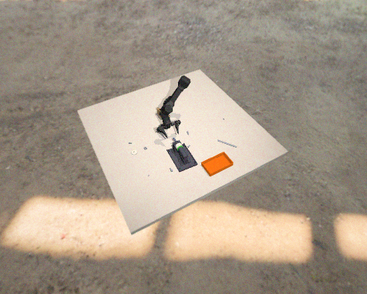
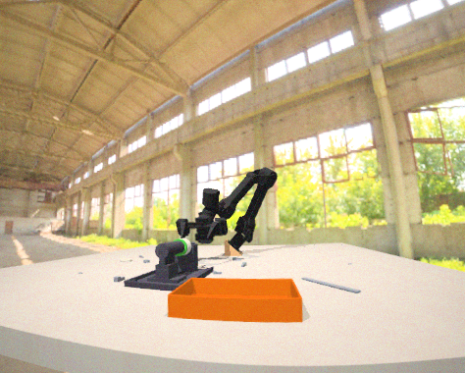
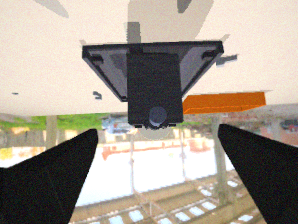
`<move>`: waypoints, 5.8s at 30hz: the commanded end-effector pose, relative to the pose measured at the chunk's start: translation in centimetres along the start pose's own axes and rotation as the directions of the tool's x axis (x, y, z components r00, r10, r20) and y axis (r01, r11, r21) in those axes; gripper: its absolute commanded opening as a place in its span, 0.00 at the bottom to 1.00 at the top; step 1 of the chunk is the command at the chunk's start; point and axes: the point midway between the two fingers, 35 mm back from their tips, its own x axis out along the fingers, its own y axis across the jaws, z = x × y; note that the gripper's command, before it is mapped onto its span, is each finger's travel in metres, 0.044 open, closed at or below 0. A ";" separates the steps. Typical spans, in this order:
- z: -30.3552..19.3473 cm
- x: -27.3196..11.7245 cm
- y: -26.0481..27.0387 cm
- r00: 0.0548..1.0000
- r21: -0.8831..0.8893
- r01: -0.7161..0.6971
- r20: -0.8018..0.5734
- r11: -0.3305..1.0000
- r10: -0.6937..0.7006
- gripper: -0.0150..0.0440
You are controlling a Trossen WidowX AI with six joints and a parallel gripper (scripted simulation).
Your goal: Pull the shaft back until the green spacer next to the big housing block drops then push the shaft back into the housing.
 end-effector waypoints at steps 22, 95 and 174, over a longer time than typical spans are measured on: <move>0.2 -0.1 -0.1 1.000 -0.008 0.005 0.002 1.000 -0.005 1.00; -1.3 -0.1 -0.1 0.966 0.011 -0.005 0.259 -1.000 -0.002 1.00; 0.1 5.5 -0.3 0.966 0.010 -0.008 0.257 -1.000 -0.005 1.00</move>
